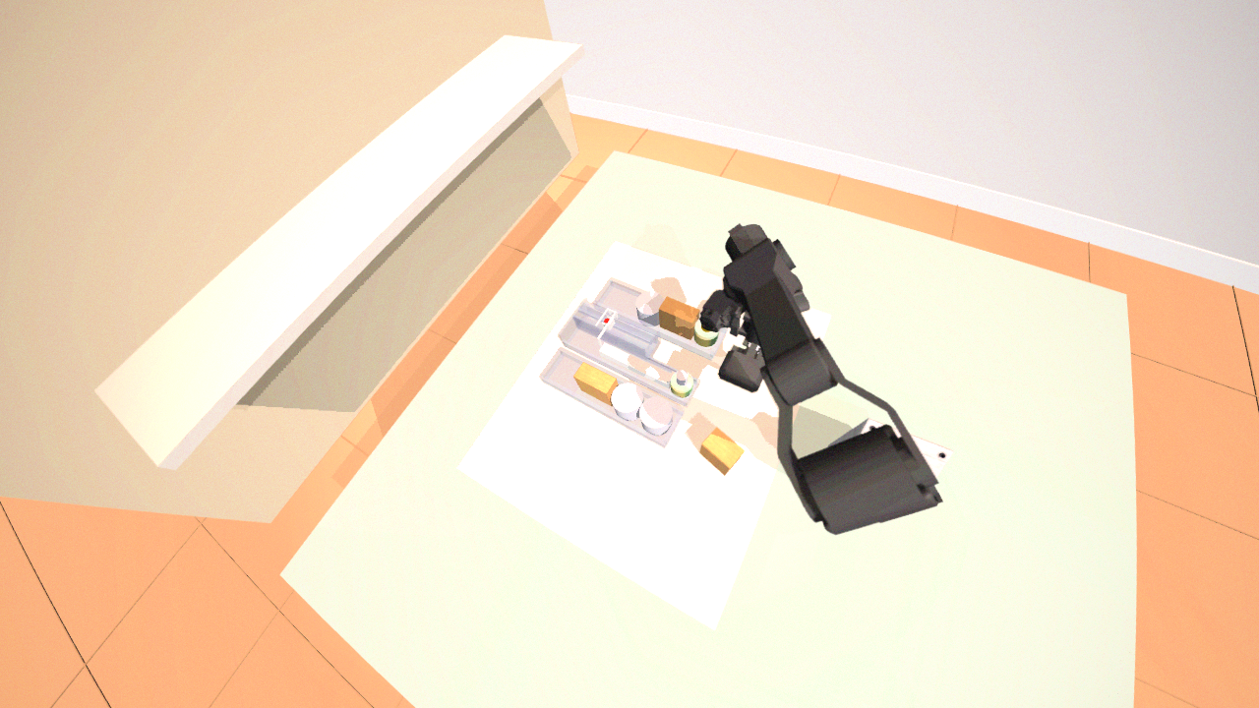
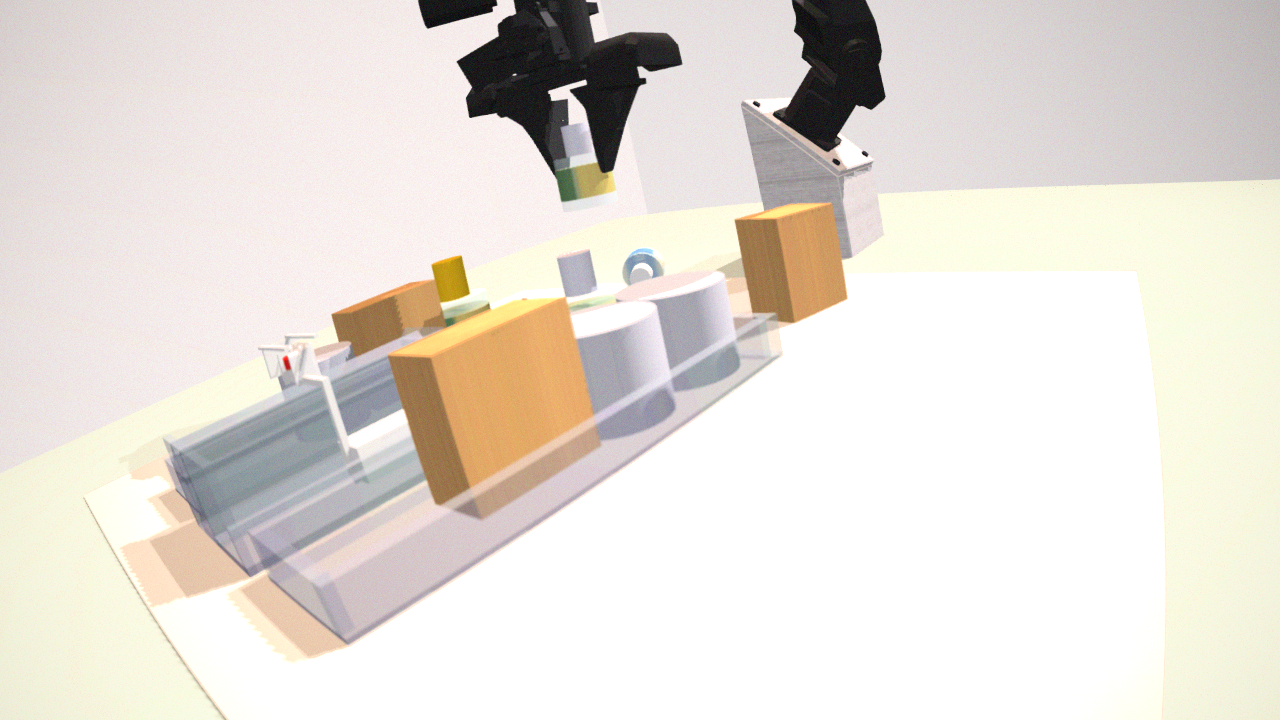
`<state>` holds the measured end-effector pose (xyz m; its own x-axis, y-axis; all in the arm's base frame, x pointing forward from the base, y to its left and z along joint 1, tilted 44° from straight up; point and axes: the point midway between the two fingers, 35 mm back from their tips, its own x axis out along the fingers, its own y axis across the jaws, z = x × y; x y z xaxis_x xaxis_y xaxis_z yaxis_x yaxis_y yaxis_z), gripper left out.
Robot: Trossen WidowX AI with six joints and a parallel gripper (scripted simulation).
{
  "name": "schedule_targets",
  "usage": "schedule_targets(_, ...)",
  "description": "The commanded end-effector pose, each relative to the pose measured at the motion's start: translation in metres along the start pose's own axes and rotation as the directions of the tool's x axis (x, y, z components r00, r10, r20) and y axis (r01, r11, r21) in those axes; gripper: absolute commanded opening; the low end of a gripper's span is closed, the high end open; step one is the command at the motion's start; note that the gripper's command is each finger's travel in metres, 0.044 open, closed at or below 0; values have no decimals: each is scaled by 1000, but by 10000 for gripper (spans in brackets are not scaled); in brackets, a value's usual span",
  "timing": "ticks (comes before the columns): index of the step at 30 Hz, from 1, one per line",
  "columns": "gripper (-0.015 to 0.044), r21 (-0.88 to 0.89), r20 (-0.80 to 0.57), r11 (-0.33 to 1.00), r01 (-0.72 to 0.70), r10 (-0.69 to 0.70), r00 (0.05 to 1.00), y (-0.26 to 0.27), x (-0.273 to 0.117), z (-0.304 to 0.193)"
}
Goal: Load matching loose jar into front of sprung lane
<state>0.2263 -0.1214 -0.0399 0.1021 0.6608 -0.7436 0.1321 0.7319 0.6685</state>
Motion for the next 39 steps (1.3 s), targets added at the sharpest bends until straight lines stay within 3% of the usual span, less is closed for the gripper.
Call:
schedule_targets(1,0,5,1,1000,2,-2,1000,13,7,12)
schedule_targets(15,0,17,0,1000,-19,19,1000,68,39,48)
schedule_targets(26,0,17,0,1000,-21,21,1000,69,63,48)
schedule_targets(39,0,17,0,1000,-21,21,1000,69,64,52)
